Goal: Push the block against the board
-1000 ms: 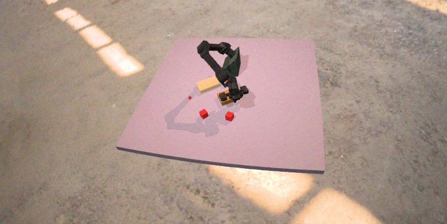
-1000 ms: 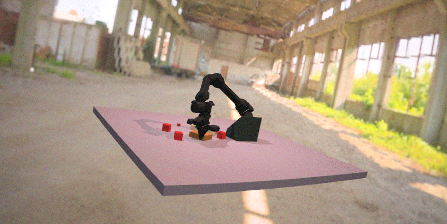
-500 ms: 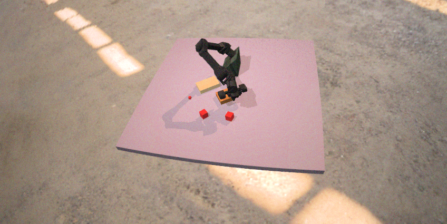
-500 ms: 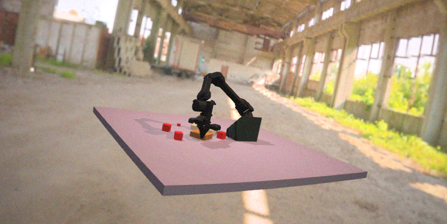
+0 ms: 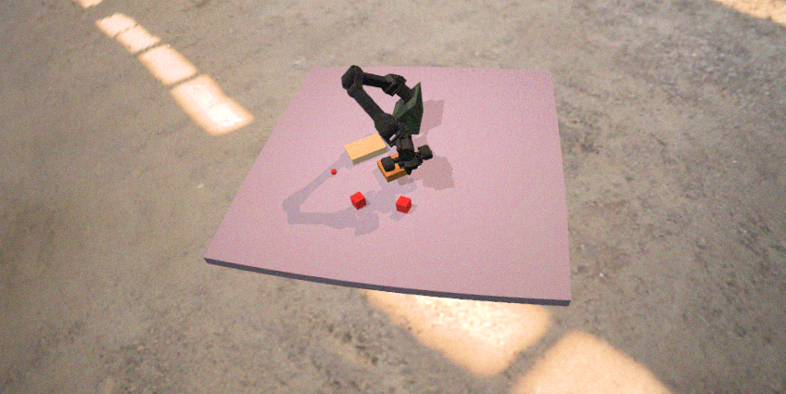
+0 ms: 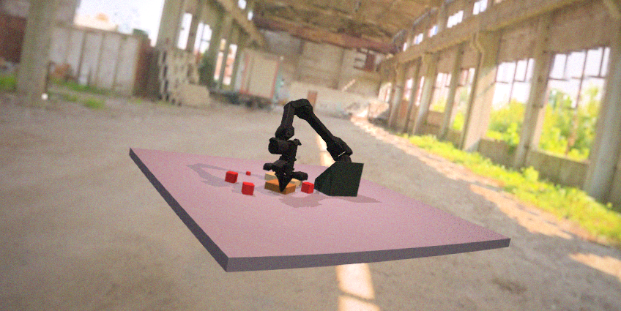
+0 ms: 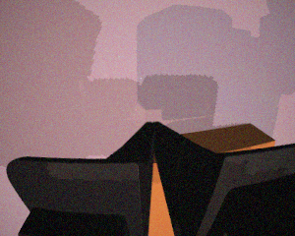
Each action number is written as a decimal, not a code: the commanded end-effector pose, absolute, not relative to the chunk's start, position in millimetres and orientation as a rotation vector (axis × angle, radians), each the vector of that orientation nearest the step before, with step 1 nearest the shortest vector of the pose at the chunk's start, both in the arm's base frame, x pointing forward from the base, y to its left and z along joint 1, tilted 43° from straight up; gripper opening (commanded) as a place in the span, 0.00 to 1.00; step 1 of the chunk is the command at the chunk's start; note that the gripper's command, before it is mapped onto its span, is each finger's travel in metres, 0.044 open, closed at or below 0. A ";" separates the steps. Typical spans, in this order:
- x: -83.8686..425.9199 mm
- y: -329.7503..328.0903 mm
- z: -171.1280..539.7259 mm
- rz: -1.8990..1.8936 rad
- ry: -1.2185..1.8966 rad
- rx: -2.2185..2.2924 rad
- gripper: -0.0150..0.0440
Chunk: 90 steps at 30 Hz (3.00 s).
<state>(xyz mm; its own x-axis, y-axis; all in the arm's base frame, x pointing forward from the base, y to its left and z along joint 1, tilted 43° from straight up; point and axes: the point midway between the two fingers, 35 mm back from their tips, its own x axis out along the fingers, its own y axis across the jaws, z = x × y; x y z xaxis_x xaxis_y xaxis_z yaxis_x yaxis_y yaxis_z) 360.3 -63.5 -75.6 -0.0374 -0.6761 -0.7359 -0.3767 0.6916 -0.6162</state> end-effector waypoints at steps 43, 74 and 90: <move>403.6 -17.4 -52.0 -0.301 1.669 -0.868 0.25; 332.4 -16.6 -45.6 -0.979 1.298 -0.158 0.25; 287.6 -20.5 -42.4 -1.290 1.004 0.248 0.25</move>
<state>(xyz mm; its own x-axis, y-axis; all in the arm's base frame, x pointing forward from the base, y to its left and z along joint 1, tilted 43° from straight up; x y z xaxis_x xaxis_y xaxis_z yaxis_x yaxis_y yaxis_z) 294.9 -21.2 -43.2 -0.0603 -0.6832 -0.7277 0.8384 0.3610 -0.4084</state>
